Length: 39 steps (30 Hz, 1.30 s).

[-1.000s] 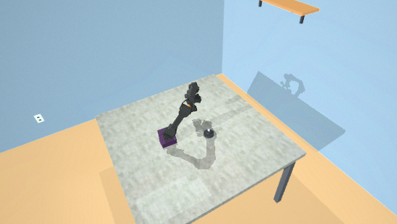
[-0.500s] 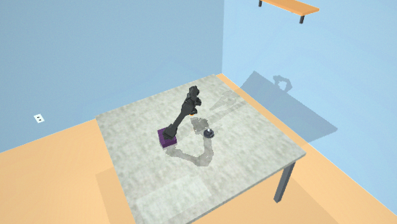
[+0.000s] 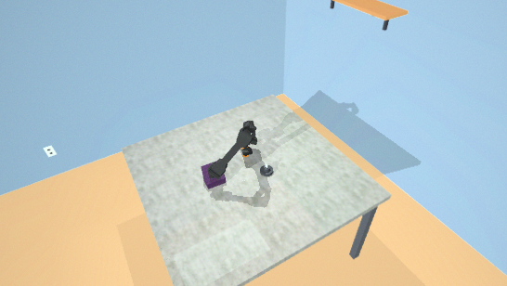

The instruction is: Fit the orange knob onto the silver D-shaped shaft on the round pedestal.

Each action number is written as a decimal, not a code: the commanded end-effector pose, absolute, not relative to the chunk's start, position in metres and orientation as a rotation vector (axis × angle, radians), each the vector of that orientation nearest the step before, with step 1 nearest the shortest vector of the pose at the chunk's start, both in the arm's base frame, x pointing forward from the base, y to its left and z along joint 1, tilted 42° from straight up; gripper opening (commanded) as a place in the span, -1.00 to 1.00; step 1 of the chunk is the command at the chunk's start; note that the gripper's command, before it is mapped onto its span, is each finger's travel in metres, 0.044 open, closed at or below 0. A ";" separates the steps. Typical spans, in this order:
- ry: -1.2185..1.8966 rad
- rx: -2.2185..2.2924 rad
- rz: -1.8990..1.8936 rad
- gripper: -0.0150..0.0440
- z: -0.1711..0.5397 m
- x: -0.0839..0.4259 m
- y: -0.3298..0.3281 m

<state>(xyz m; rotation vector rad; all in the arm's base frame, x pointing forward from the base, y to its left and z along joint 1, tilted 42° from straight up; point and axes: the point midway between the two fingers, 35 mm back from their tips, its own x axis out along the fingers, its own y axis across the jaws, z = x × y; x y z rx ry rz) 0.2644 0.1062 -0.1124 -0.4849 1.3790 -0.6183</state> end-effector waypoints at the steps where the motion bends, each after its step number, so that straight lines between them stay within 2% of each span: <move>1: 1.370 -0.489 -0.616 -0.49 -0.116 0.265 0.104; 4: 1.370 -0.489 -0.616 -0.49 -0.116 0.264 0.104; 13: 1.374 -0.482 -0.616 0.31 -0.115 0.264 0.105; 29: 1.374 -0.482 -0.616 0.32 -0.115 0.264 0.105; 36: 1.372 -0.487 -0.614 0.94 -0.057 0.258 0.158; 39: 1.372 -0.487 -0.614 1.00 -0.055 0.257 0.159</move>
